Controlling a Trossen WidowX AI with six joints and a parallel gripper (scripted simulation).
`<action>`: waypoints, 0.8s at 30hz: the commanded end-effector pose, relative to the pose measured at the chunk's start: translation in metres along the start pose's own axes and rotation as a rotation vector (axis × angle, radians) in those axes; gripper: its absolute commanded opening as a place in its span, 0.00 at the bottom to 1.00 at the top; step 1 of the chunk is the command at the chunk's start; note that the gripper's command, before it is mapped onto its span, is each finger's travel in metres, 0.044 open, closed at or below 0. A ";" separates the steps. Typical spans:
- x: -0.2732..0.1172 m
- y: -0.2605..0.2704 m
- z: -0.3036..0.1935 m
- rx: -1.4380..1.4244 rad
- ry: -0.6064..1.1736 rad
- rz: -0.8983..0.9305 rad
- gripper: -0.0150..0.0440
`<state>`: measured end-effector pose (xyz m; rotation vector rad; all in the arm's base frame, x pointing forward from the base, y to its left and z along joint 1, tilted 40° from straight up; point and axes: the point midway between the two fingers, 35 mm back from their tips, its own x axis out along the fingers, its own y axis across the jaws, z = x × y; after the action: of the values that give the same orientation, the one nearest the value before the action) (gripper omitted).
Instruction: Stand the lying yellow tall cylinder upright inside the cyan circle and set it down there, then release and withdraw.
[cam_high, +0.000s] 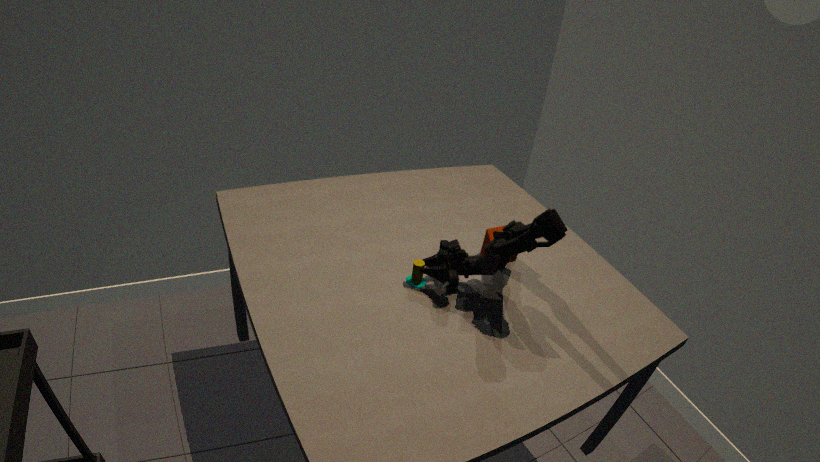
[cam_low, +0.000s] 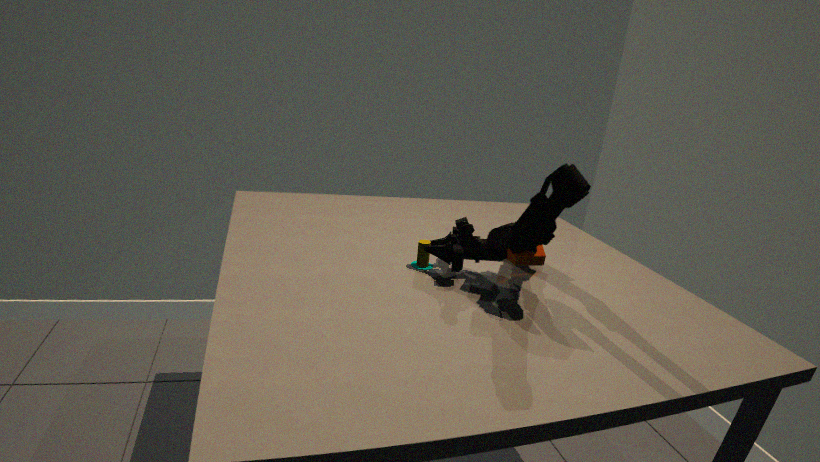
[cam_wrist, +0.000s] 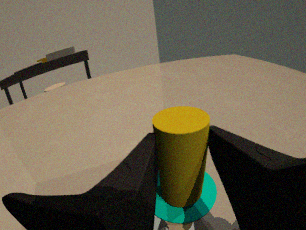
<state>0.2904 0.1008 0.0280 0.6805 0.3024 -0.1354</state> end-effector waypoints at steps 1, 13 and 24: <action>0.001 0.000 0.000 0.006 -0.004 -0.001 0.43; 0.001 0.000 0.000 0.006 -0.004 -0.001 0.74; 0.002 0.001 0.005 0.007 -0.004 -0.002 0.93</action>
<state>0.2912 0.1000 0.0278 0.6804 0.3011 -0.1408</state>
